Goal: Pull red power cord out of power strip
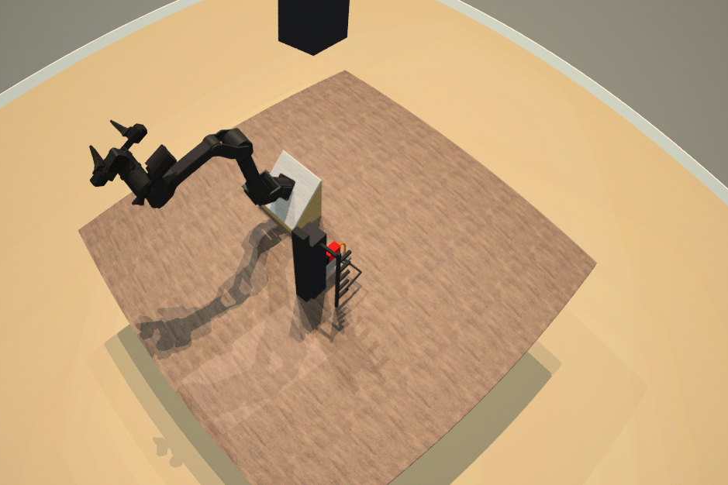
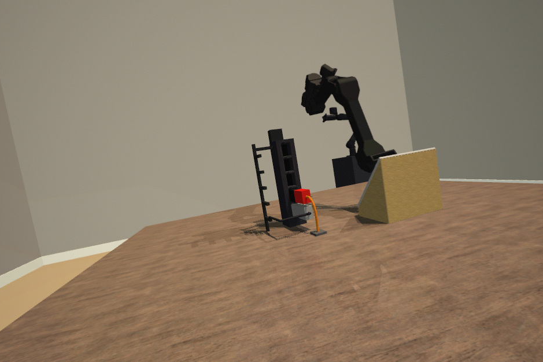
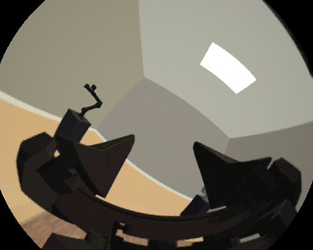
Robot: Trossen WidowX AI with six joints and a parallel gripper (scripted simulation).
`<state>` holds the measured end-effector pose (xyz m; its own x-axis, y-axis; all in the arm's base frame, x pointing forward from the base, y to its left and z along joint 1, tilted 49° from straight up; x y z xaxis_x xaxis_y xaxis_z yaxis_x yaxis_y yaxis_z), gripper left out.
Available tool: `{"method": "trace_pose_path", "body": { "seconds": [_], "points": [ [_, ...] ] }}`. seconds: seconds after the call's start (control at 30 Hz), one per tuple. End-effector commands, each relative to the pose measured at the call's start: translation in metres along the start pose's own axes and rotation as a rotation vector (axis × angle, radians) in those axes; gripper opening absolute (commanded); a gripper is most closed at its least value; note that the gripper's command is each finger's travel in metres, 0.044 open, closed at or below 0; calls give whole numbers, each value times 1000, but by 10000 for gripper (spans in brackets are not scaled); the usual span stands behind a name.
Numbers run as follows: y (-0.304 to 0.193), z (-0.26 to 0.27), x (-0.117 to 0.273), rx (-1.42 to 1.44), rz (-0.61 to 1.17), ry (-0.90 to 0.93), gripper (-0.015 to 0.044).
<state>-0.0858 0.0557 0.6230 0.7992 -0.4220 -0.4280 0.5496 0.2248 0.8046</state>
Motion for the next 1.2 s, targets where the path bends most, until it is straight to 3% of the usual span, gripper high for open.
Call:
{"method": "trace_pose_path", "body": {
  "seconds": [0.0, 0.27, 0.73, 1.17],
  "points": [
    [0, 1, 0, 0, 0, 2, 374],
    [-10, 43, 8, 20, 17, 181, 164],
    [-23, 133, 65, 36, 30, 617, 160],
    [-25, 191, 167, 25, 20, 1057, 160]
  ]
}}
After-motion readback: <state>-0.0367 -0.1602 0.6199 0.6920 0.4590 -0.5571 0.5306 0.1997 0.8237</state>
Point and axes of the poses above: the point midway between the two fingers, 35 mm back from their tips, its own x axis back along the fingers, its own z axis across the jaws, y = z × x, the point moved 4 cm from there along x, back along the fingers, and after that the axes turned 2 degrees about -x, right-handed, at the moved point
